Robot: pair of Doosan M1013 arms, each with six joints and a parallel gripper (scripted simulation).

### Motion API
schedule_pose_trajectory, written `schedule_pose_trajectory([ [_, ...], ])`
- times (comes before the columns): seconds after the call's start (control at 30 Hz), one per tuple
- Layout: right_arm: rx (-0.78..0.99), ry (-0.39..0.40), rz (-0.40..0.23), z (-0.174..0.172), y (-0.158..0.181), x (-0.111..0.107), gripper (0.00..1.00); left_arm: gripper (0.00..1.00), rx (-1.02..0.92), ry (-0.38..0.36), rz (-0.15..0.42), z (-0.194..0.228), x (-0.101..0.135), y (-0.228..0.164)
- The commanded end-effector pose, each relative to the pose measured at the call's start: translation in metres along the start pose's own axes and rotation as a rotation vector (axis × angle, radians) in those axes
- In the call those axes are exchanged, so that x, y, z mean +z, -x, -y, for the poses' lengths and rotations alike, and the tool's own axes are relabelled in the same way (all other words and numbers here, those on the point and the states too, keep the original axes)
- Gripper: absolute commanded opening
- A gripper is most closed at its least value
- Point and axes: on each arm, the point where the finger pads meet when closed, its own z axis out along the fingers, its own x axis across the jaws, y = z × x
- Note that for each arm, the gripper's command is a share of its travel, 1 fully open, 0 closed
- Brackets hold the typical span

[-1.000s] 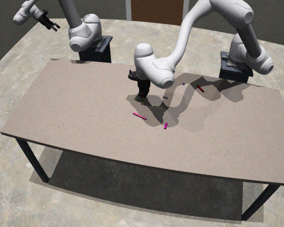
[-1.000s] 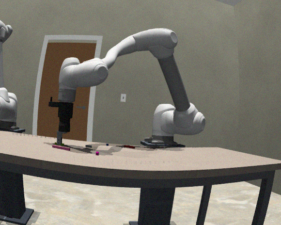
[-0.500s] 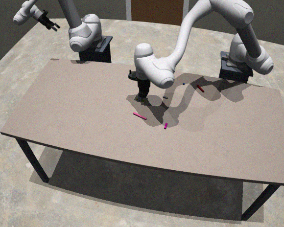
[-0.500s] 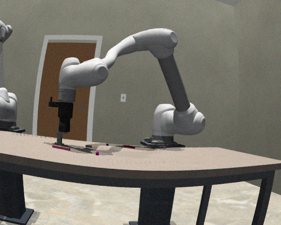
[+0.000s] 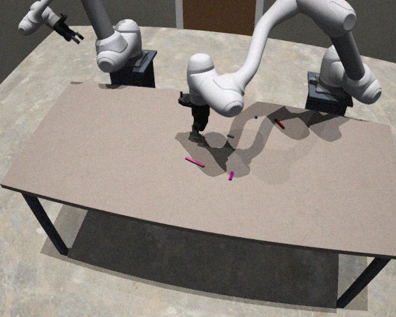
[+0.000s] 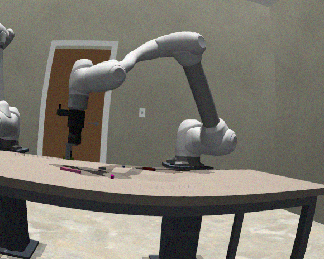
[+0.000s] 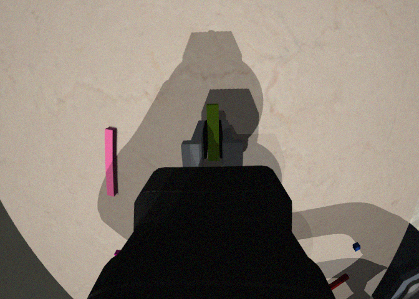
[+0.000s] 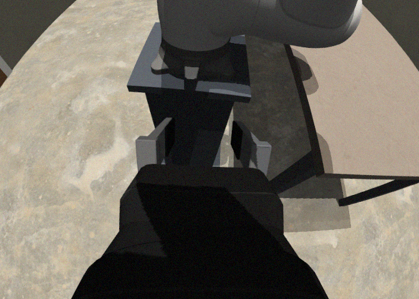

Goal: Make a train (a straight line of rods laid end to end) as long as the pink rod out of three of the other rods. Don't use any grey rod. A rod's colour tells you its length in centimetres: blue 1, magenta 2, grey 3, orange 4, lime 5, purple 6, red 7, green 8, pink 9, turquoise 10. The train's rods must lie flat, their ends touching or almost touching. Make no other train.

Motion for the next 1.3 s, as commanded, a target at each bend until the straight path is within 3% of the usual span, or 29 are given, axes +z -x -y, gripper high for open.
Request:
schedule_pose_trajectory([
  [0.0,0.0,0.001,0.0,0.0,0.0,-0.001,1.0,0.24,0.0,0.0,0.001,0.0,-0.018,0.0],
  [0.17,0.0,0.001,0.0,0.0,0.0,-0.001,1.0,0.24,0.0,0.0,0.001,0.0,-0.055,0.0],
  [0.3,0.0,0.001,0.0,0.0,0.0,-0.001,1.0,0.24,0.0,0.0,0.001,0.0,-0.068,0.0],
  [0.8,0.0,0.001,0.0,0.0,0.0,-0.001,1.0,0.24,0.024,0.0,0.001,-0.002,-0.07,0.004],
  [1.27,0.0,0.001,0.0,0.0,0.0,-0.001,1.0,0.24,0.447,0.0,0.001,-0.049,-0.071,0.061],
])
